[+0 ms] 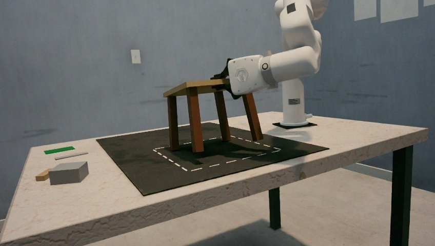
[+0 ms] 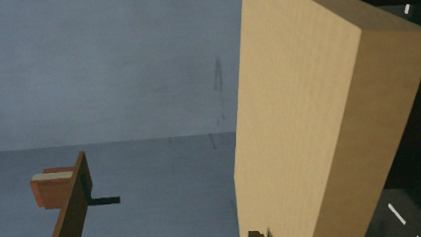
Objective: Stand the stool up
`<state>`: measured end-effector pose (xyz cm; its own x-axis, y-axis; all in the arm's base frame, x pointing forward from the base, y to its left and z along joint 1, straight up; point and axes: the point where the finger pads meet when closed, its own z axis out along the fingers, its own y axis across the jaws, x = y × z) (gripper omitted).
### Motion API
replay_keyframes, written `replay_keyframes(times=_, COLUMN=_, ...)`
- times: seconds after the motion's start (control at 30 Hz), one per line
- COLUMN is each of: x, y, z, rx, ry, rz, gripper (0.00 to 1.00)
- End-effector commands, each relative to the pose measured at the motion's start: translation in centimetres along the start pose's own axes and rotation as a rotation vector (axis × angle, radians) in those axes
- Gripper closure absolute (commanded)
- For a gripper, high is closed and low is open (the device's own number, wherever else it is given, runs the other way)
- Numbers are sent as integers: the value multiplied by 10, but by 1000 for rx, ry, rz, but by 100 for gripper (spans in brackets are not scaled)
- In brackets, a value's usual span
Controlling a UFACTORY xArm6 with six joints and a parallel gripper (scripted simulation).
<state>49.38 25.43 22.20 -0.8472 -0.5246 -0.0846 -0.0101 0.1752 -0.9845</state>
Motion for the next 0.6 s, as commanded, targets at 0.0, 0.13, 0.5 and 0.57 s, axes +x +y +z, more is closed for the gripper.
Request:
replay_keyframes(times=0.0, x=-2, y=-1, z=-2, rx=6, ry=0, rz=1, gripper=79)
replay_keyframes(times=0.13, x=-2, y=1, z=-3, rx=12, ry=0, rz=-2, gripper=79)
replay_keyframes(times=0.5, x=-3, y=2, z=-4, rx=17, ry=0, rz=-5, gripper=79)
replay_keyframes(times=0.57, x=-3, y=2, z=-4, rx=17, ry=0, rz=-5, gripper=79)
